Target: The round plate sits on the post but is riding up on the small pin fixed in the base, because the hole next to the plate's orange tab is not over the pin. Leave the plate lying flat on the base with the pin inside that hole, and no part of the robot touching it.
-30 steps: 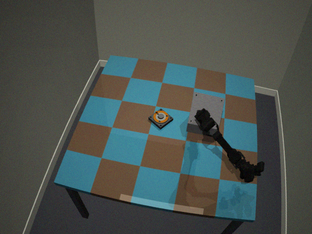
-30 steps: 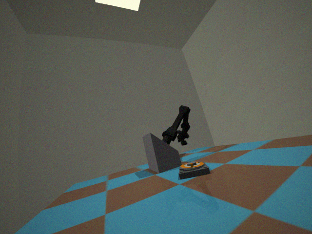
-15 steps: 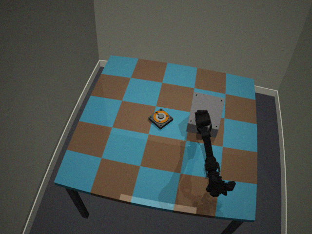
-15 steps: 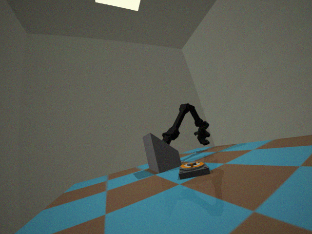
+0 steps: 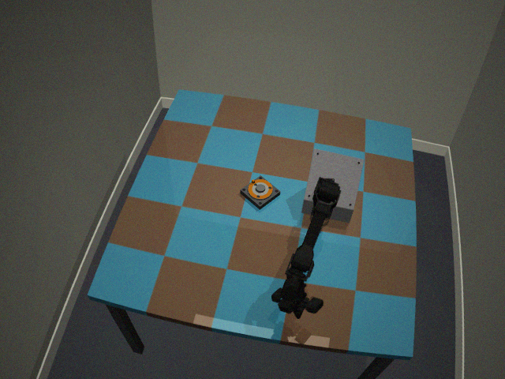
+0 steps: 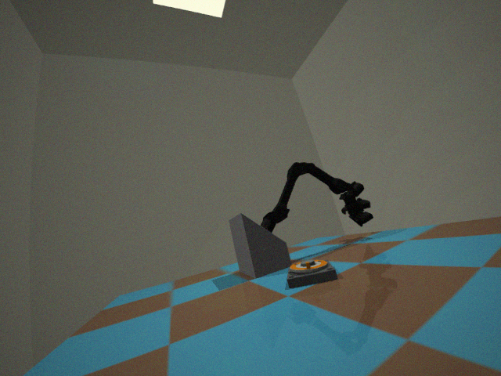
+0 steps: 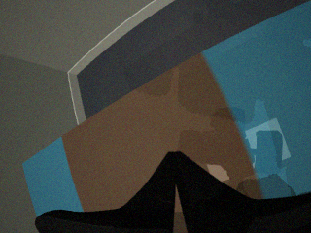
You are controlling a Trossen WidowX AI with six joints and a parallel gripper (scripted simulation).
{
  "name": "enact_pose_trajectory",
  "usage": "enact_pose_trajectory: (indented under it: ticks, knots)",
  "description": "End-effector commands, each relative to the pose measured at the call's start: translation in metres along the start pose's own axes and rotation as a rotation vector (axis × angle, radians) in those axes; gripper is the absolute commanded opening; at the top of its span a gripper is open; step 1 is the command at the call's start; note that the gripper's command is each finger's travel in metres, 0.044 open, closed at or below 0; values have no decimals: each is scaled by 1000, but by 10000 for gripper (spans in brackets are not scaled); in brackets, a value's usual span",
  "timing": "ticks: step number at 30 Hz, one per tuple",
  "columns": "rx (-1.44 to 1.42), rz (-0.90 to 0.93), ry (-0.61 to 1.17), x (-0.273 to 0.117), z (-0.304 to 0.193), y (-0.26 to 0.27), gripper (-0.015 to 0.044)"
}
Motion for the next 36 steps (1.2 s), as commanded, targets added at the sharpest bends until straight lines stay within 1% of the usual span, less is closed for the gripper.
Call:
enact_pose_trajectory:
  ticks: [1,5,7,11,13,14,16,18,21,23,26,29,31,33,36]
  knots:
    - [15,-101,-51,-27,18,-47,0]
    - [29,-245,-31,-52,13,-117,0]
    - [26,-273,-29,-58,11,-130,0]
    - [41,-415,2,-95,-3,-196,0]
    - [69,-462,30,-111,-16,-223,0]
    - [73,-467,29,-112,-17,-226,0]
    - [100,-503,18,-125,-26,-251,0]
    - [153,-548,59,-143,-50,-281,0]
    - [219,-592,106,-166,-80,-311,0]
    - [233,-608,115,-175,-87,-319,0]
    - [336,-642,177,-204,-133,-349,0]
    - [426,-657,217,-228,-171,-366,0]
    - [459,-660,228,-237,-184,-370,0]
    - [553,-664,253,-260,-221,-379,0]
    - [658,-659,267,-284,-260,-383,0]
Point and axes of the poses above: the point midway between the two fingers, 35 mm back from their tips, its own x axis out along the fingers, its own y axis across the jaws, z = x × y, the point moved 1 cm from there along -x, back along the fingers, and after that the axes turned 11 degrees about -x, right-handed, at the moved point
